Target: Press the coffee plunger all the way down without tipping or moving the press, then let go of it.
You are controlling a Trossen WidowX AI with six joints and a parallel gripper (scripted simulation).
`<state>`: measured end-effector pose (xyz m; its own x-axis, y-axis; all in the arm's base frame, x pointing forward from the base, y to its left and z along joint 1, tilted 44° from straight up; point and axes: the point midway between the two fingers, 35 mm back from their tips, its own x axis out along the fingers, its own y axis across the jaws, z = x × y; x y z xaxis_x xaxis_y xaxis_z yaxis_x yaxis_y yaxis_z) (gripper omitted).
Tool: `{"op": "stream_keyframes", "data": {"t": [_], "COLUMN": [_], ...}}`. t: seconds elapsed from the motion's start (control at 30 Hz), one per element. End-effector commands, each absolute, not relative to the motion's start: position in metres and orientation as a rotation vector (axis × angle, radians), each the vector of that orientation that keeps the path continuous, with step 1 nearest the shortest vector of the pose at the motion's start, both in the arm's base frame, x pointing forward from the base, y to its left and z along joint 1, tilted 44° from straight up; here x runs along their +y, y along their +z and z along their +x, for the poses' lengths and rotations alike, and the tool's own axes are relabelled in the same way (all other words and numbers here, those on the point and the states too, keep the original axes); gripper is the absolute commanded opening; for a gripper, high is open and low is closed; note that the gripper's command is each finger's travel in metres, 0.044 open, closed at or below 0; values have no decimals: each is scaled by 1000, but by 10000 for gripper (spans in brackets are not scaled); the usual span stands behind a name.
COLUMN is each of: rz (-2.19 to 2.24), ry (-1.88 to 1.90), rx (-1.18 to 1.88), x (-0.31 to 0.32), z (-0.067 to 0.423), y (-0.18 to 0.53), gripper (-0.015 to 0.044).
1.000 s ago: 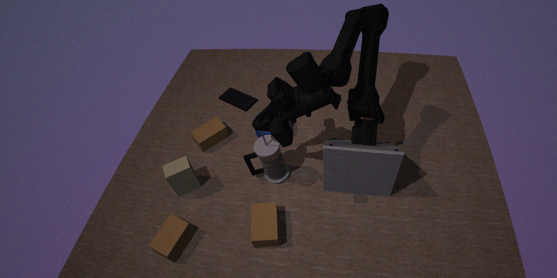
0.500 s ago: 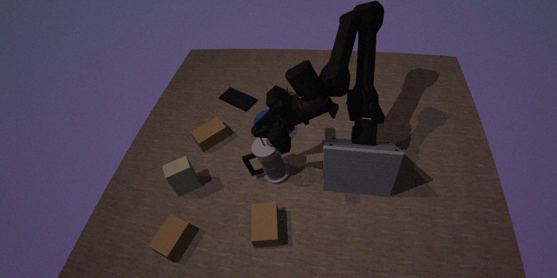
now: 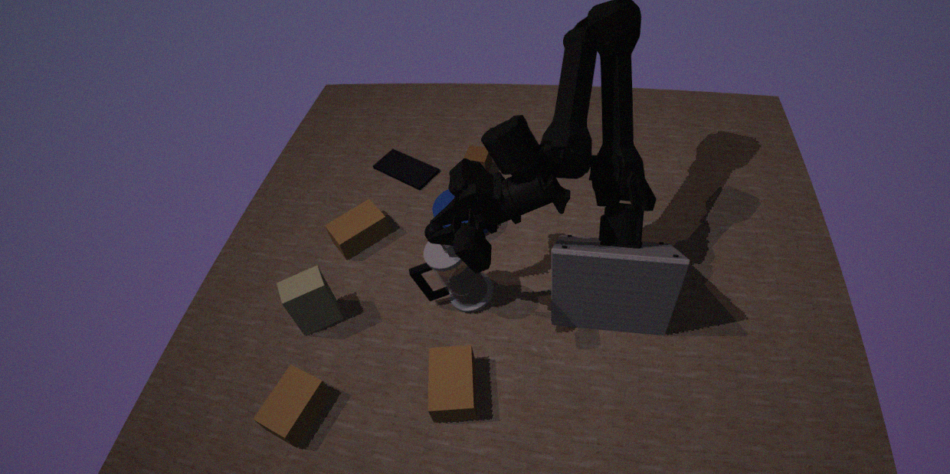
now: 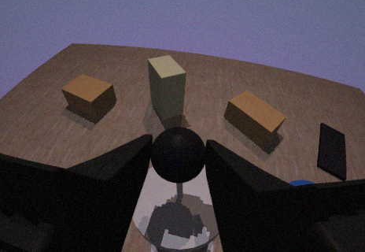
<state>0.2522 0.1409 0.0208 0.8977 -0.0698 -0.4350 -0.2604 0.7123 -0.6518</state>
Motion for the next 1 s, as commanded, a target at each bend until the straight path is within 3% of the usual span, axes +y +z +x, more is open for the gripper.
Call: {"op": "stream_keyframes", "data": {"t": [0.0, 0.97], "rz": [-824, -824], "ry": [91, 90], "rx": [499, 498], "x": [127, 133], "z": [252, 254], "y": [9, 6], "gripper": [127, 127]}}
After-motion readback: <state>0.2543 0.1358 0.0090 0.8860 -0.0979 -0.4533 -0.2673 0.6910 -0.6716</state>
